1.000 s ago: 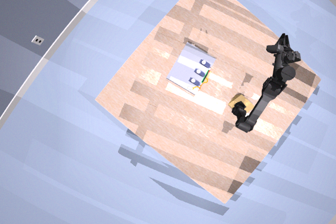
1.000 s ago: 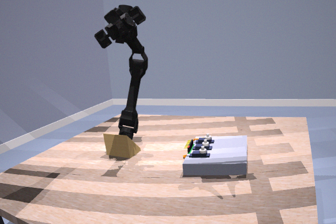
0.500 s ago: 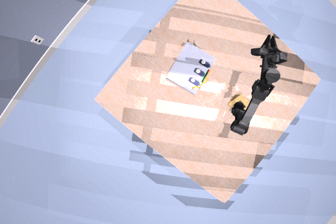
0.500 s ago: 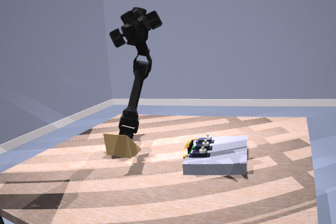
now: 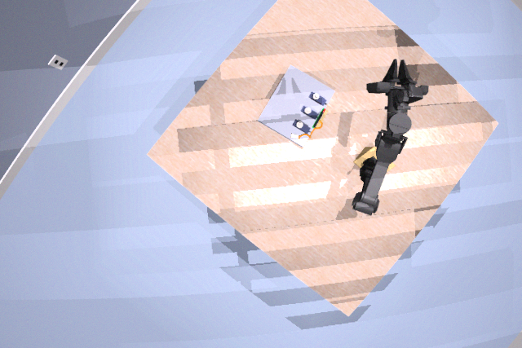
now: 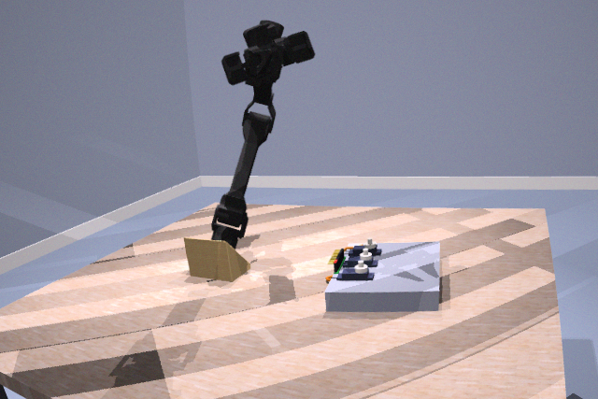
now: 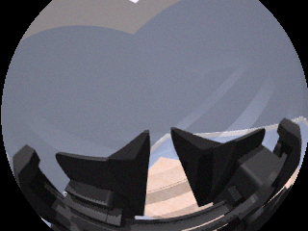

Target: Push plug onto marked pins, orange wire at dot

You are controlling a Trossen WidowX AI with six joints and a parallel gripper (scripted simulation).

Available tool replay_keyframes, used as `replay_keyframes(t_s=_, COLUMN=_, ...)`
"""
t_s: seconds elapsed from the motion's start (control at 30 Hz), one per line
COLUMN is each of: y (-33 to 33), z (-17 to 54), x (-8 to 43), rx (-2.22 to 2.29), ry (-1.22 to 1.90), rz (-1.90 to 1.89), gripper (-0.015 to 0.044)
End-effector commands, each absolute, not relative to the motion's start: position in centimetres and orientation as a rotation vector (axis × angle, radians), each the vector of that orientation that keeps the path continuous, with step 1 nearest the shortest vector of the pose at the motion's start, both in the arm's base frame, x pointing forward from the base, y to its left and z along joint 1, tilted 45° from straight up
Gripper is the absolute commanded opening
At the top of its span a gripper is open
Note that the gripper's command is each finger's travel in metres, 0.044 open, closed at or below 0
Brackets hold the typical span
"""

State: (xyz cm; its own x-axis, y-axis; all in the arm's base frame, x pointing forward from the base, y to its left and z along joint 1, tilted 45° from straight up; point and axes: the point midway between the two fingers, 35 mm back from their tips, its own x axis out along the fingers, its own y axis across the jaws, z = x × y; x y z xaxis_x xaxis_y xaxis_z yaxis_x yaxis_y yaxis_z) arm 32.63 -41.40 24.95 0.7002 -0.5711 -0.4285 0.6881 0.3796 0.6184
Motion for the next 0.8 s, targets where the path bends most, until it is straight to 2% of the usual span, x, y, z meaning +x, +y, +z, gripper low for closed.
replay_keyframes(t_s=0.0, y=-39.8, z=25.7, x=33.5, rx=0.82, ry=0.157, rz=-0.78, gripper=0.0115)
replay_keyframes(t_s=0.77, y=-31.5, z=28.3, x=36.8, rx=0.636, ry=0.174, rz=-0.63, gripper=0.0115)
